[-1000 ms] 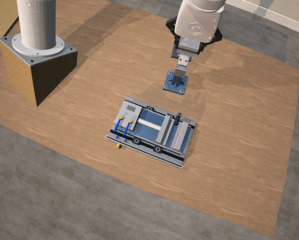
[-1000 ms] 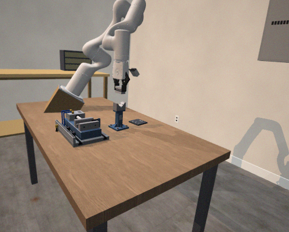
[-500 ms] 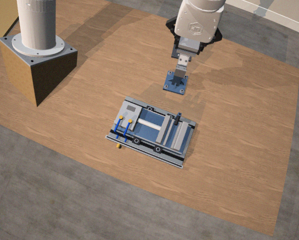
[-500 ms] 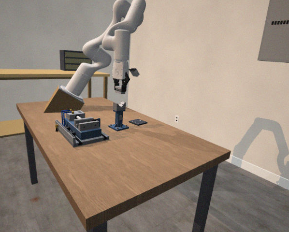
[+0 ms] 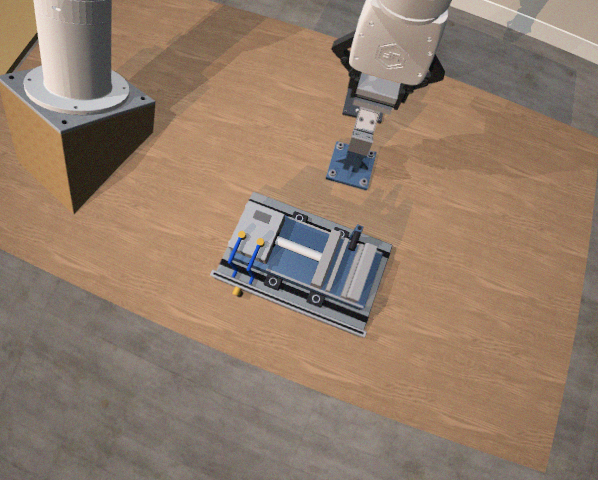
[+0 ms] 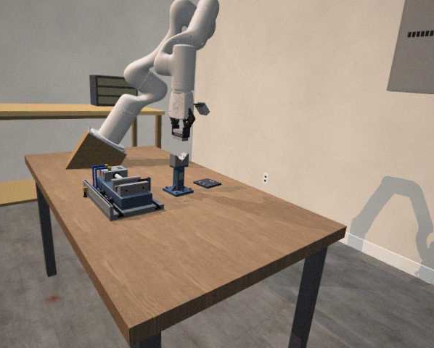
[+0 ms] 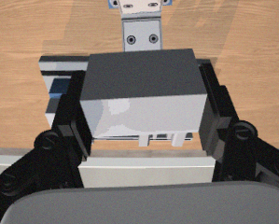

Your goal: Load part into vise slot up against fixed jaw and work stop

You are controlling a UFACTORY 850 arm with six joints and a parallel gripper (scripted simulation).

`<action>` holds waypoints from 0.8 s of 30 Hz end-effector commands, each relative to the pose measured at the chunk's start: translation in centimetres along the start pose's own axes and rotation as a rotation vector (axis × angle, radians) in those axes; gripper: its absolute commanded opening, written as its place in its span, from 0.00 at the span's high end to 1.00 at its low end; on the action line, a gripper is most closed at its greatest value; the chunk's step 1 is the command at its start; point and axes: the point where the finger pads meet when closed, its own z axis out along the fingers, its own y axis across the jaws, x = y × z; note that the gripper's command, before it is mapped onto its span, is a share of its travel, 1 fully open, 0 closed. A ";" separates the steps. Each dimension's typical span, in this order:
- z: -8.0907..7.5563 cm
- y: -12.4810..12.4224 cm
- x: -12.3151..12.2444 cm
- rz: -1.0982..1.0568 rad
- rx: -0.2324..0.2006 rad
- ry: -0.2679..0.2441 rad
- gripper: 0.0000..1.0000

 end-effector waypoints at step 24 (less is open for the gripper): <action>-0.1 0.1 0.2 0.000 -0.001 -0.188 1.00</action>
